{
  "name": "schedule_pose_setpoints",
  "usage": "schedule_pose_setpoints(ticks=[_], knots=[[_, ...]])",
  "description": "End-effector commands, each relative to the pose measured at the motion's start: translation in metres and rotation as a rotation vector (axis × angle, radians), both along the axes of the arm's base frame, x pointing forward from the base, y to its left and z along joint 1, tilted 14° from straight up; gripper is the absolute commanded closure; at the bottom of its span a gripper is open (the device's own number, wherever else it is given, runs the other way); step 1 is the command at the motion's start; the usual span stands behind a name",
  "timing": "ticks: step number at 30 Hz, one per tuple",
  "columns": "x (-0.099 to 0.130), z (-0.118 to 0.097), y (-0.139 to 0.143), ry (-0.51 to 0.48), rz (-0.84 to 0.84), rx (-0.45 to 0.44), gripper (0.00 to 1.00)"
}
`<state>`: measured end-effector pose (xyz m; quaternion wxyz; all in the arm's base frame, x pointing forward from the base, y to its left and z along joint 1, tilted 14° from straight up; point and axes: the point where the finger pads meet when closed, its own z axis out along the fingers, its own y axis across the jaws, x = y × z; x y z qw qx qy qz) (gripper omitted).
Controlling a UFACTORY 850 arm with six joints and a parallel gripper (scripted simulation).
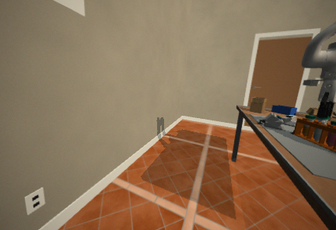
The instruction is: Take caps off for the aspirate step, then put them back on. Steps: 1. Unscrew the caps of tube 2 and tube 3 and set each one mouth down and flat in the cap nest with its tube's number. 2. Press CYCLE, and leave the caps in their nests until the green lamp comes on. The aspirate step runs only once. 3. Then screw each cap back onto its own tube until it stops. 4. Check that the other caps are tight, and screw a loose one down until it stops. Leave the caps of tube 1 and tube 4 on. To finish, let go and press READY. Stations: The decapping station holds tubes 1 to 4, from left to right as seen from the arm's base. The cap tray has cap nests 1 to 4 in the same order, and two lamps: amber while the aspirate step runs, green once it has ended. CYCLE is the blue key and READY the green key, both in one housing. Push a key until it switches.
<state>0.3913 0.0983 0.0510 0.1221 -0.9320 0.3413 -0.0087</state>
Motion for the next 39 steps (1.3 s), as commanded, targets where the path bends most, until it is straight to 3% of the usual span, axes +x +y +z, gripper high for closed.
schedule_pose_setpoints(ticks=[1,34,35,39], knots=[[0.0006,-0.0002,0.0001,-0.003,0.0,0.0,1.0],[0.0015,-0.0095,0.0022,-0.003,0.0,0.0,1.0],[0.0015,-0.0095,0.0022,-0.003,0.0,0.0,0.54],[0.0015,-0.0095,0.0022,-0.003,0.0,0.0,0.54]])
